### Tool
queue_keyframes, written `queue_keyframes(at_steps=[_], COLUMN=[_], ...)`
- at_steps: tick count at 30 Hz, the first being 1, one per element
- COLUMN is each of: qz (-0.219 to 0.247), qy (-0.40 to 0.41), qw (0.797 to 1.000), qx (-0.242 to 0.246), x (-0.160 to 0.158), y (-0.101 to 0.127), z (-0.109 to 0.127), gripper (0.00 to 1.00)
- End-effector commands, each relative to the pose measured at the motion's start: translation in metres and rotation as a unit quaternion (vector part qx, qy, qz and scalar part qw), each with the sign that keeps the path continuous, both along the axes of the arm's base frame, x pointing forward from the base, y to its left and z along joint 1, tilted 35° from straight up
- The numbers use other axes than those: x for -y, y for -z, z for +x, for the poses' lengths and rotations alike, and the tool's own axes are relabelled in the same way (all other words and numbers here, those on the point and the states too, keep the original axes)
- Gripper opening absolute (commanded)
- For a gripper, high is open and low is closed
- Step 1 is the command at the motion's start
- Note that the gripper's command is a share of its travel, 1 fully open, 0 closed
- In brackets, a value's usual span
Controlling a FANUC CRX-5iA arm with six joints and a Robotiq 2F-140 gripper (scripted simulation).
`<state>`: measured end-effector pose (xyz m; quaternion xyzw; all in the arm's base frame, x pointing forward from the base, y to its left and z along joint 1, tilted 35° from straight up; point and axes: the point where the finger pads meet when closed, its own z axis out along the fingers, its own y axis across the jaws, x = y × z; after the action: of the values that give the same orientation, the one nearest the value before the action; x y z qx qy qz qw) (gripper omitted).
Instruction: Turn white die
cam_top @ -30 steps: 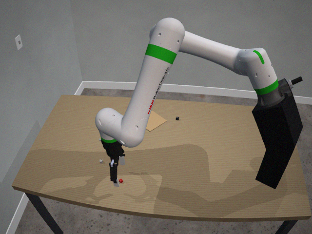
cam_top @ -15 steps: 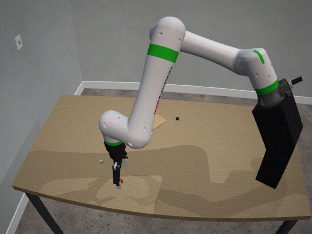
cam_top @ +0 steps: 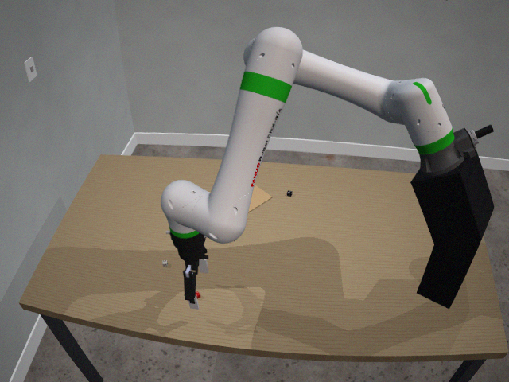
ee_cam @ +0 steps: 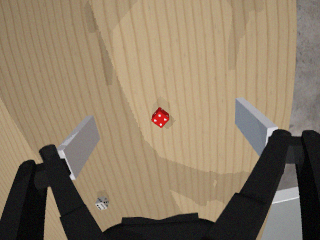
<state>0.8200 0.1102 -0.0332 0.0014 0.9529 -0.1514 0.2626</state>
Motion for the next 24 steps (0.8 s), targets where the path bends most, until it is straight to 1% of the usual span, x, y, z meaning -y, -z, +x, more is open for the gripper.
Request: queue_keyframes(at_steps=[1, 19, 24], qz=[0.000, 0.000, 0.000], qy=[0.000, 0.000, 0.000], qw=[1.000, 1.000, 1.000], qx=[0.000, 0.000, 0.000], x=[0.000, -0.001, -0.006], y=[0.000, -0.001, -0.016], z=[0.000, -0.001, -0.010], gripper=[1.00, 1.00, 1.00])
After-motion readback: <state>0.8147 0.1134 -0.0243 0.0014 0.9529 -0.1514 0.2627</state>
